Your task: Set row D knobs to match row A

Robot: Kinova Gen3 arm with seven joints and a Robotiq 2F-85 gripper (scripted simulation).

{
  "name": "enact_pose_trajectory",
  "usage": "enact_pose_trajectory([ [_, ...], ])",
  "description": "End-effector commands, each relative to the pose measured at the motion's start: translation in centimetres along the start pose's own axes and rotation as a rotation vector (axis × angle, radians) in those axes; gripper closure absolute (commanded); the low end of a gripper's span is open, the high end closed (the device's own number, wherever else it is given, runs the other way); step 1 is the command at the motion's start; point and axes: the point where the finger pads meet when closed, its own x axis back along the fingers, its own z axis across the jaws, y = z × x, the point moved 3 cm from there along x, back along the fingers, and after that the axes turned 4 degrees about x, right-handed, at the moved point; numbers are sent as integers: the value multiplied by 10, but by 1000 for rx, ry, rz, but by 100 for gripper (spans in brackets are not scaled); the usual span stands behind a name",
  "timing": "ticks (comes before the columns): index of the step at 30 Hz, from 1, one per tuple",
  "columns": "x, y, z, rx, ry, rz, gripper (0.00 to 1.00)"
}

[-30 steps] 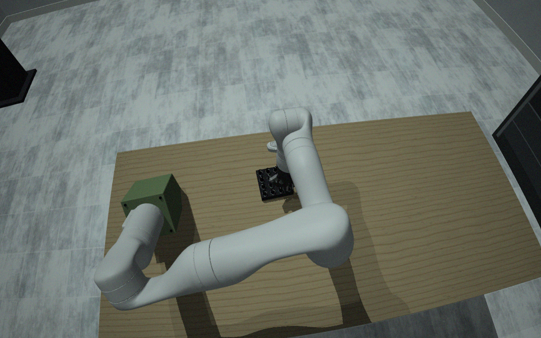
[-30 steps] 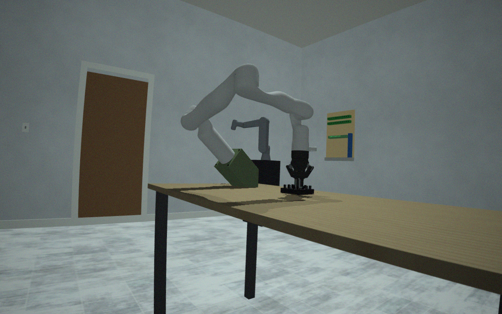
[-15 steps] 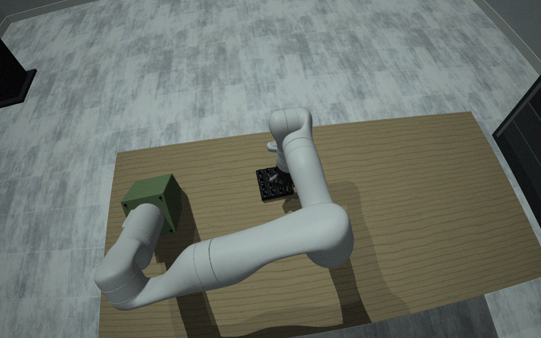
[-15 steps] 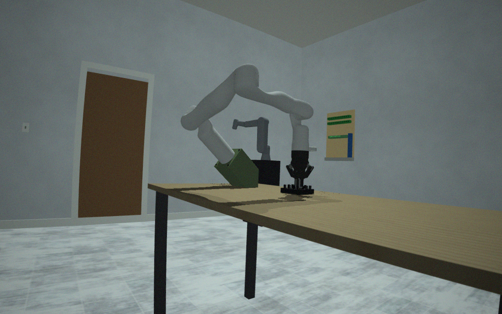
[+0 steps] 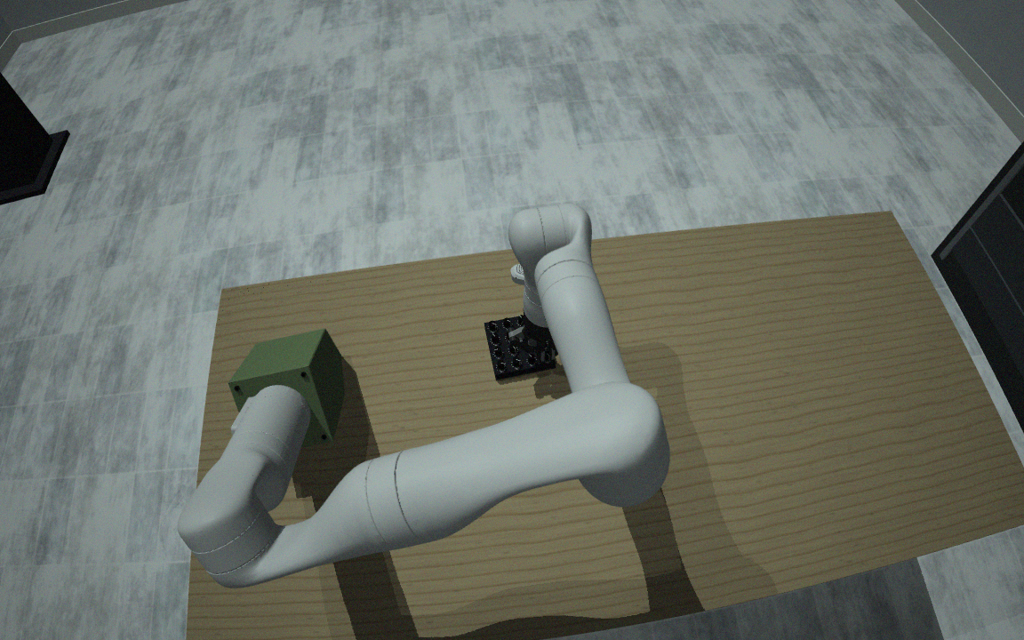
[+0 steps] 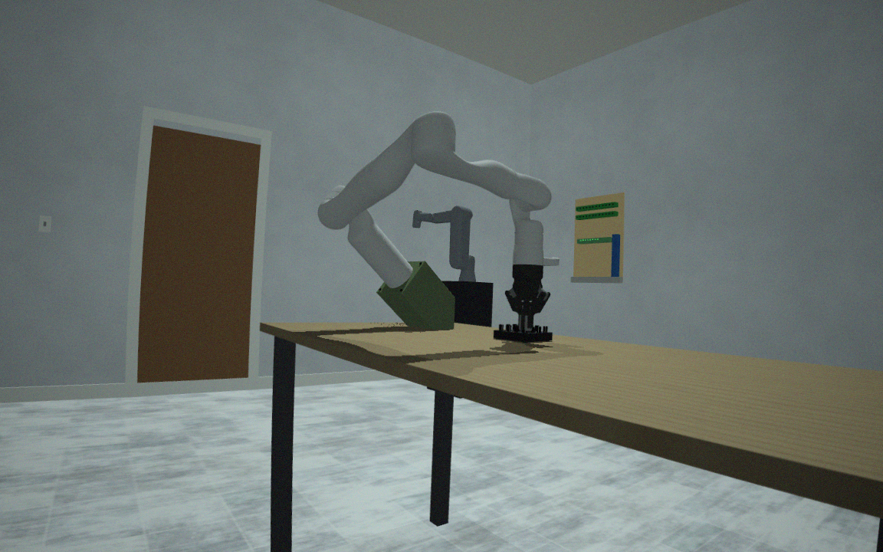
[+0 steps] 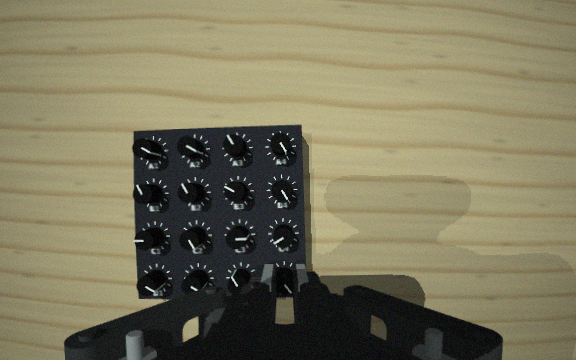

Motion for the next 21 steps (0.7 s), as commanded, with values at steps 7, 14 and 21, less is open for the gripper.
enact_pose_trajectory([
  [7, 1, 0, 0, -82, 2, 0, 92],
  [14, 1, 0, 0, -102, 2, 0, 92],
  [21, 1, 0, 0, -102, 2, 0, 92],
])
